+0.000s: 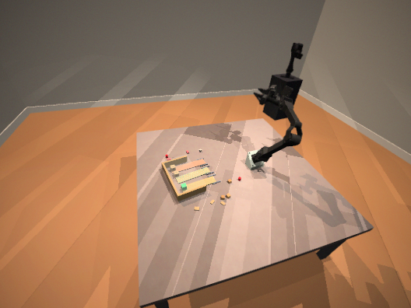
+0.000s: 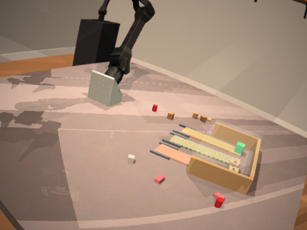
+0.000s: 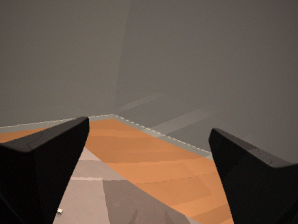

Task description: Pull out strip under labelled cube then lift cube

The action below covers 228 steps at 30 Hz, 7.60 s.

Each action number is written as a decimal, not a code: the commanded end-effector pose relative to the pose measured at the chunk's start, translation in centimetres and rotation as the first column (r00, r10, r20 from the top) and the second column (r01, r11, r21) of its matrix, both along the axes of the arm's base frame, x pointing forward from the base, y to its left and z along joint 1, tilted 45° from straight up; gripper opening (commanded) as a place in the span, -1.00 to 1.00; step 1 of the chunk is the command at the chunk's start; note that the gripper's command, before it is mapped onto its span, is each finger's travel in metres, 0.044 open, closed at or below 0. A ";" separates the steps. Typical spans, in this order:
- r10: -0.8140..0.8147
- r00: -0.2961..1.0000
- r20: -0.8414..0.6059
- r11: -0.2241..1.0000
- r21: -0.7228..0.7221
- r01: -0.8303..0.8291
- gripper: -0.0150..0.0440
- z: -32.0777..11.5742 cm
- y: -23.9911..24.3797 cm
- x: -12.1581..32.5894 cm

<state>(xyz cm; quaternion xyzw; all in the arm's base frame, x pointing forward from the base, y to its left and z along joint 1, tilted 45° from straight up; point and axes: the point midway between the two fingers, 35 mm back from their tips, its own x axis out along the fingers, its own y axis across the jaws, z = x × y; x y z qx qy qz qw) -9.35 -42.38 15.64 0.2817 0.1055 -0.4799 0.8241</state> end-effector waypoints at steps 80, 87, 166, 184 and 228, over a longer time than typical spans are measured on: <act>0.972 -0.090 0.219 -0.226 0.744 -0.629 -0.49 -23.9 25.4 45.3; 0.972 -0.090 0.219 -0.226 0.744 -0.629 -0.49 -24.2 25.6 45.4; 0.971 -0.090 0.221 -0.228 0.742 -0.630 -0.49 -28.8 30.6 46.2; 0.971 -0.090 0.221 -0.228 0.742 -0.630 -0.49 -28.9 30.8 46.2; 0.971 -0.090 0.221 -0.227 0.744 -0.628 -0.49 -29.8 30.8 39.9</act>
